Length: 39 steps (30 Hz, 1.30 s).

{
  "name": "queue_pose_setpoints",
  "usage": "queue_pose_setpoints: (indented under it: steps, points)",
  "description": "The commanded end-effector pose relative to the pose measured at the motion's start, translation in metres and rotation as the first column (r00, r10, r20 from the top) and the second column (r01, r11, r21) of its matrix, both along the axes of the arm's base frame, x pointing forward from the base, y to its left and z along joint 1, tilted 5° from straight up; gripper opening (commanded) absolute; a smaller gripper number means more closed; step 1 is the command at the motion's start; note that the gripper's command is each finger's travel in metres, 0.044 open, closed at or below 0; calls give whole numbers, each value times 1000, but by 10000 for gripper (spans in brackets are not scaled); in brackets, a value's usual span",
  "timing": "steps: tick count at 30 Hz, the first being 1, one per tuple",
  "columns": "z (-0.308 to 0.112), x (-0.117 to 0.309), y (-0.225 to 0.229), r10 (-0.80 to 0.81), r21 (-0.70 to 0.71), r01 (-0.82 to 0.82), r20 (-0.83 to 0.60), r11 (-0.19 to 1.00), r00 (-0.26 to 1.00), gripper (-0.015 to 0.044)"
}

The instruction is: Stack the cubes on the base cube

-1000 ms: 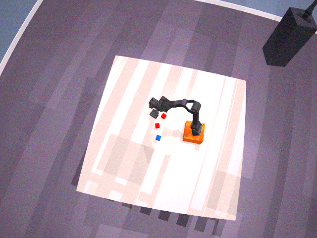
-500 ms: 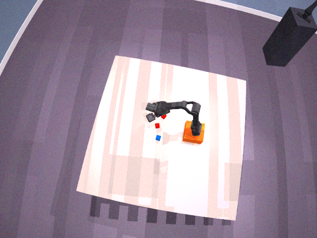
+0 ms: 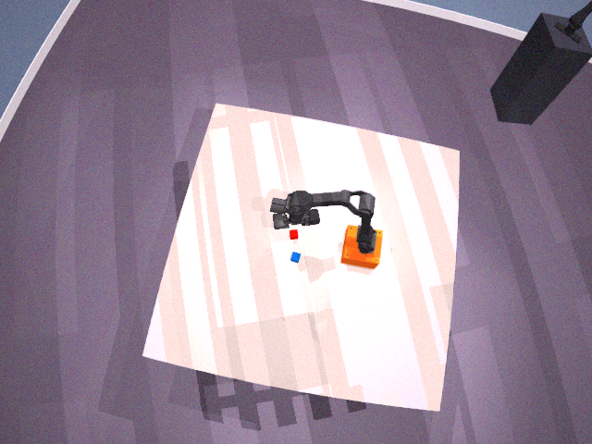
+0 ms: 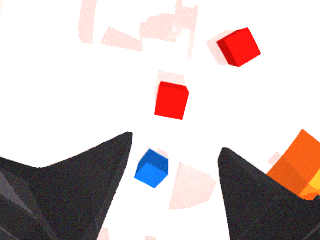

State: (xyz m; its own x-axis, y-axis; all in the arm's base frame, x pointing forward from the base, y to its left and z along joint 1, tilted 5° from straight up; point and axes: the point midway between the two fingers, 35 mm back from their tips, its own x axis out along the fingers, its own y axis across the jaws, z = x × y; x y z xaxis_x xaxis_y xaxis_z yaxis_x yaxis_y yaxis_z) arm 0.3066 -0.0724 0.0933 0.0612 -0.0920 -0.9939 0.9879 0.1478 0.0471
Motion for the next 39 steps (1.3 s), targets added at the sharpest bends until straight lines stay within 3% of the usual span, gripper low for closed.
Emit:
queue_pose_setpoints:
  steps: [1, 8, 39]
  points:
    - [2, 2, 3, -19, 11, 19, 7, 1000, 1000, 265]
    - [-57, 6, -2, -19, 9, 19, 7, 1000, 1000, 265]
    - [-102, 8, -6, -19, 9, 19, 6, 1000, 1000, 265]
